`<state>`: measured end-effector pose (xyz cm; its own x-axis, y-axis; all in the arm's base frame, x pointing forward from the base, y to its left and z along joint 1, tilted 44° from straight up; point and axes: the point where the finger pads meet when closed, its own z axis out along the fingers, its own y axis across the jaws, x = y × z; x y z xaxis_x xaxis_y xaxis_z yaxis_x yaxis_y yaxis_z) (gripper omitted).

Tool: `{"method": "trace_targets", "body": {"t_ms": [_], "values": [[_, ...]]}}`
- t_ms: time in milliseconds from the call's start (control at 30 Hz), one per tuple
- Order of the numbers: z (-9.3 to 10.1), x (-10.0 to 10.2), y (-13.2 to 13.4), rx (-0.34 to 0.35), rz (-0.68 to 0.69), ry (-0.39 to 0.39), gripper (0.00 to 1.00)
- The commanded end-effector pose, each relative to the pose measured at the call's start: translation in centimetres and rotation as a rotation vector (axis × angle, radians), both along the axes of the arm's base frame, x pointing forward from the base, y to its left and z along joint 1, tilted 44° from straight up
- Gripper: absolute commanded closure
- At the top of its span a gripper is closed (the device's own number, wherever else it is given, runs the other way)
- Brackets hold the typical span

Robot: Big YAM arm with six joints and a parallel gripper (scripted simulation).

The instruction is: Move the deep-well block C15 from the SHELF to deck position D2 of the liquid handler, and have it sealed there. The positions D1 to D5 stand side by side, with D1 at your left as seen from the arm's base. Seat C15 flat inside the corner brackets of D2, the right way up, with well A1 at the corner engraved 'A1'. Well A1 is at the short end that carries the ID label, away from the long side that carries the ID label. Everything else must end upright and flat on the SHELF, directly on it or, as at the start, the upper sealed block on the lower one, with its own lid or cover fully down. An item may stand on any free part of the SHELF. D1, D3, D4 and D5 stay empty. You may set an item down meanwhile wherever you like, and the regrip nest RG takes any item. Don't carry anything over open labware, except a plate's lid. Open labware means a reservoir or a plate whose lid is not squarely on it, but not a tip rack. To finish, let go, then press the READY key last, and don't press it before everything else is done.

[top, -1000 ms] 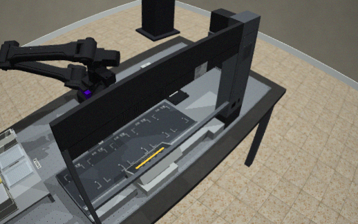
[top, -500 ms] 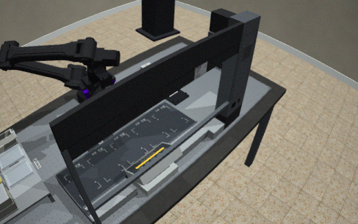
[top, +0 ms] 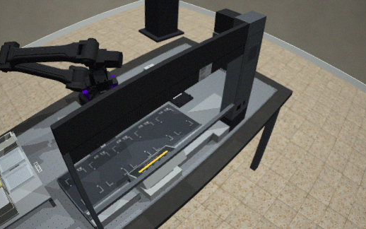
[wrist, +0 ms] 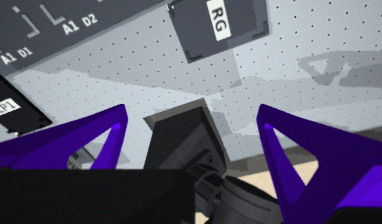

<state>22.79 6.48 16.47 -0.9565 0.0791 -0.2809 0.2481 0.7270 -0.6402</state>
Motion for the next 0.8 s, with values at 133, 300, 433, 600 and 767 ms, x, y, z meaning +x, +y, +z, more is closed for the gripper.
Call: {"method": "trace_targets", "body": {"t_ms": [133, 300, 433, 600, 767], "values": [[0.06, 0.29, -0.02, 0.035, -0.144, -0.137, 0.0], [0.06, 0.28, -0.01, 0.044, -0.187, -0.177, 0.0], [0.06, 0.28, -0.03, 0.056, -0.244, -0.232, 0.0], [0.05, 0.28, -0.03, 0.071, -0.316, -0.3, 0.0], [0.06, 0.27, -0.02, 0.077, -0.346, -0.328, 0.0]]}}
